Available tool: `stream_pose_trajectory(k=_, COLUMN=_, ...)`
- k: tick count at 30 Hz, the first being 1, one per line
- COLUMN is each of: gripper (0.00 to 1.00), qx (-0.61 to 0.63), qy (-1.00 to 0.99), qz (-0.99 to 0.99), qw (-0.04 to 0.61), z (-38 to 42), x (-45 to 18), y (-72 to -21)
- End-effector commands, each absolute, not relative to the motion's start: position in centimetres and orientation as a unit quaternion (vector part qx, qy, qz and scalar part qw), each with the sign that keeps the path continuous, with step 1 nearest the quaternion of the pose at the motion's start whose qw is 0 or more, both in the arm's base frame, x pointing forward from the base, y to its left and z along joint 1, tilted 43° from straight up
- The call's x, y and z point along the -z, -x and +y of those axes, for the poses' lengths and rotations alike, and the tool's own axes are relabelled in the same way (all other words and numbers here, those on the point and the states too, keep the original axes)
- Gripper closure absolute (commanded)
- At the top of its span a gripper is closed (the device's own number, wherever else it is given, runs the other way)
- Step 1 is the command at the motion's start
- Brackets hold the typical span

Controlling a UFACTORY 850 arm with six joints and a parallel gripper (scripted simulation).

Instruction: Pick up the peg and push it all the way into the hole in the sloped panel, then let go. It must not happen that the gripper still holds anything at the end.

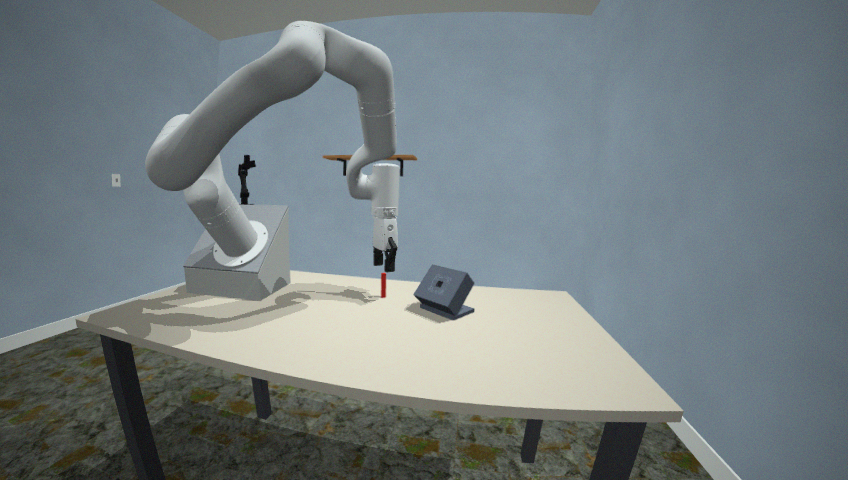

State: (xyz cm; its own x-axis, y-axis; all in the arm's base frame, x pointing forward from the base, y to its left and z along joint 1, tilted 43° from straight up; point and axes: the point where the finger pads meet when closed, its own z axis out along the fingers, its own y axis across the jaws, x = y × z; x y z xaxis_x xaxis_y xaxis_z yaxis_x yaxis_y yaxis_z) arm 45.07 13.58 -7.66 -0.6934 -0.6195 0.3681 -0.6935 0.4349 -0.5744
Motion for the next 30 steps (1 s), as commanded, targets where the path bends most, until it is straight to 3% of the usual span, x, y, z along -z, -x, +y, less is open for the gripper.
stream_pose_trajectory(k=1, gripper=0.0, qx=-0.363, qy=-0.388, qz=-0.846, qw=0.05, z=13.1, x=8.2, y=-45.3)
stream_pose_trajectory(k=26, gripper=0.0, qx=-0.363, qy=-0.388, qz=-0.846, qw=0.05, z=11.6, x=10.0, y=-45.8)
stream_pose_trajectory(k=30, gripper=0.3, qx=-0.363, qy=-0.388, qz=-0.846, qw=0.05, z=11.7, x=9.8, y=-45.7)
